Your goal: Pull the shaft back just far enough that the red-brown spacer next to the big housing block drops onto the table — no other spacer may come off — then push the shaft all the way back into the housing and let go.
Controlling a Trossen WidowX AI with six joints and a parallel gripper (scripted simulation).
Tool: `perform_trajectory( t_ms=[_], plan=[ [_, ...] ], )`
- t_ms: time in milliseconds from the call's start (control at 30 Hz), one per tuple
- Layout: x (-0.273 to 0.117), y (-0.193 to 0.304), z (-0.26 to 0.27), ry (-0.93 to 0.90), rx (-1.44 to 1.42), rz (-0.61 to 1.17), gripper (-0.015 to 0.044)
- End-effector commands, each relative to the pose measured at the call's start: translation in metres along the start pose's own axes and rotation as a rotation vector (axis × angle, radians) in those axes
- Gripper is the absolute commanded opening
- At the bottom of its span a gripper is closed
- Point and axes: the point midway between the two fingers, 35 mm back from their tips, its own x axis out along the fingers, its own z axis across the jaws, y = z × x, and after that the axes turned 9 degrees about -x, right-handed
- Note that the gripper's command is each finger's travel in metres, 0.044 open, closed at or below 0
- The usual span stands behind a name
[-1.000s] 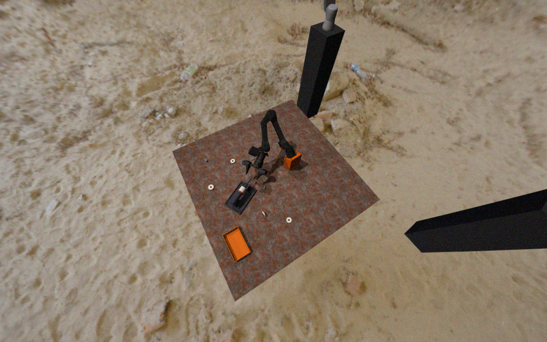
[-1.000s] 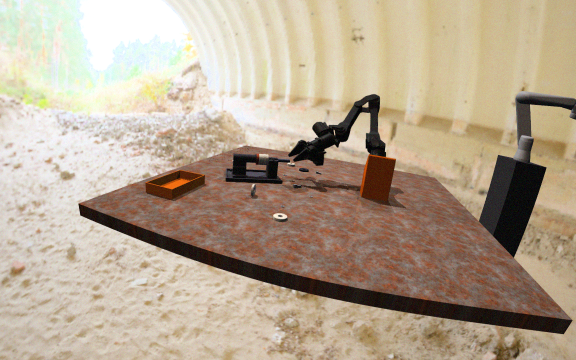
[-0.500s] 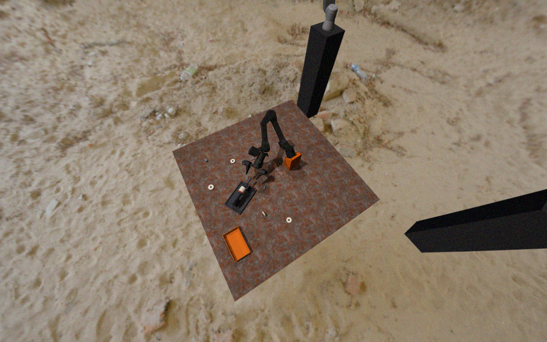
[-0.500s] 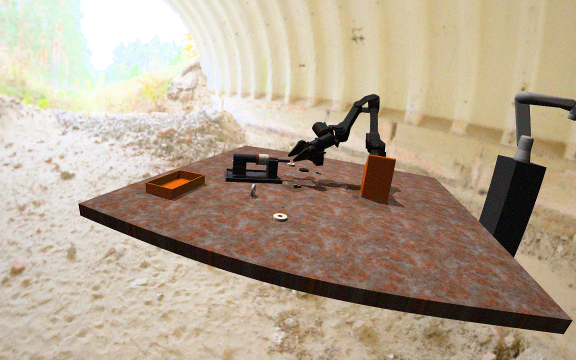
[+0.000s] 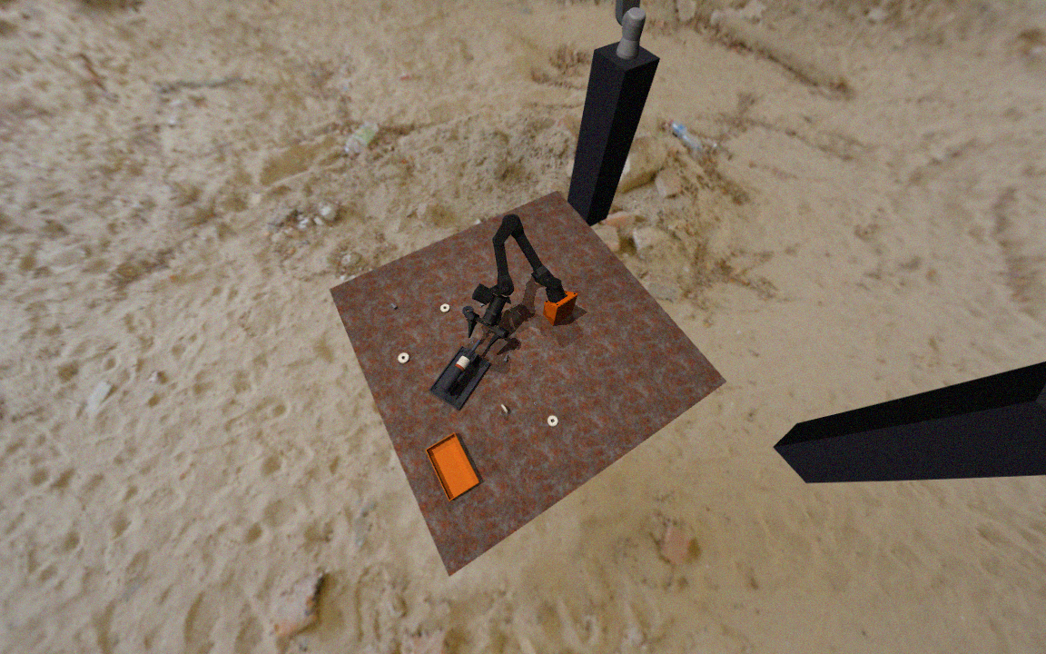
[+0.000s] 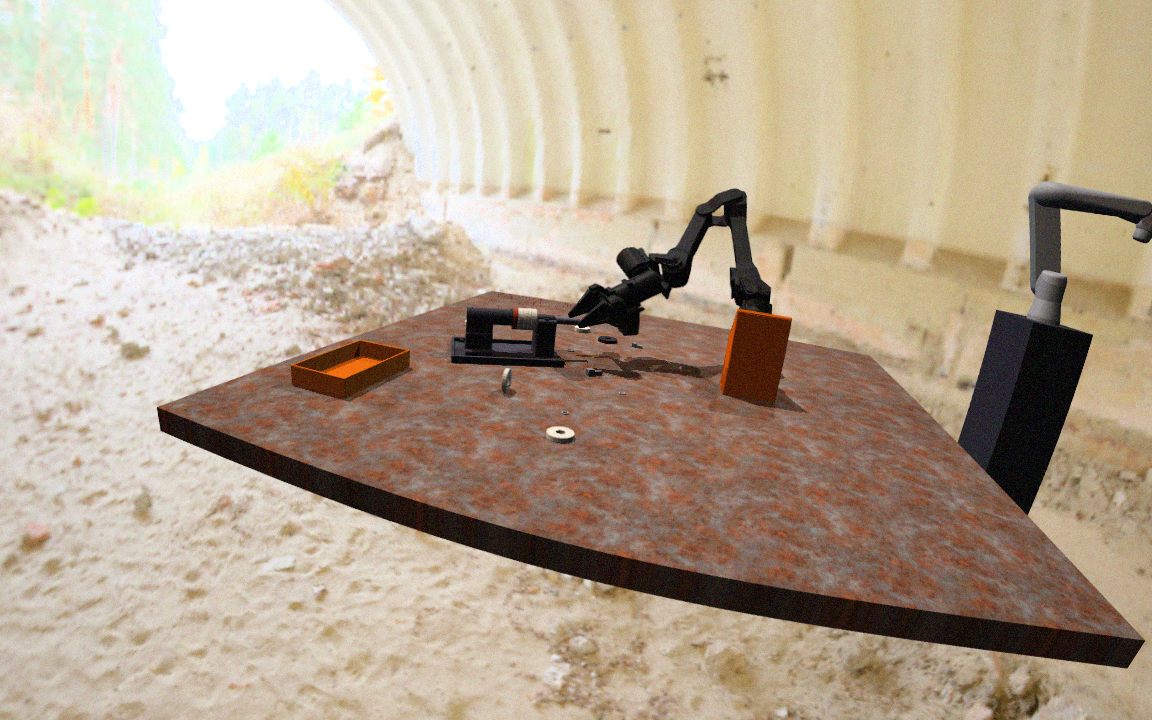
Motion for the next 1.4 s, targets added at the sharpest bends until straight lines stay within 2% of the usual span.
perform_trajectory(
  t_ms=[0,300,1367],
  plan=[
    [0.008,0.0,0.004,-0.011,0.006,-0.002,0.044],
    [0.021,0.0,0.004,-0.011,0.006,-0.002,0.044],
    [0.021,0.0,0.004,-0.011,0.006,-0.002,0.044]
  ],
)
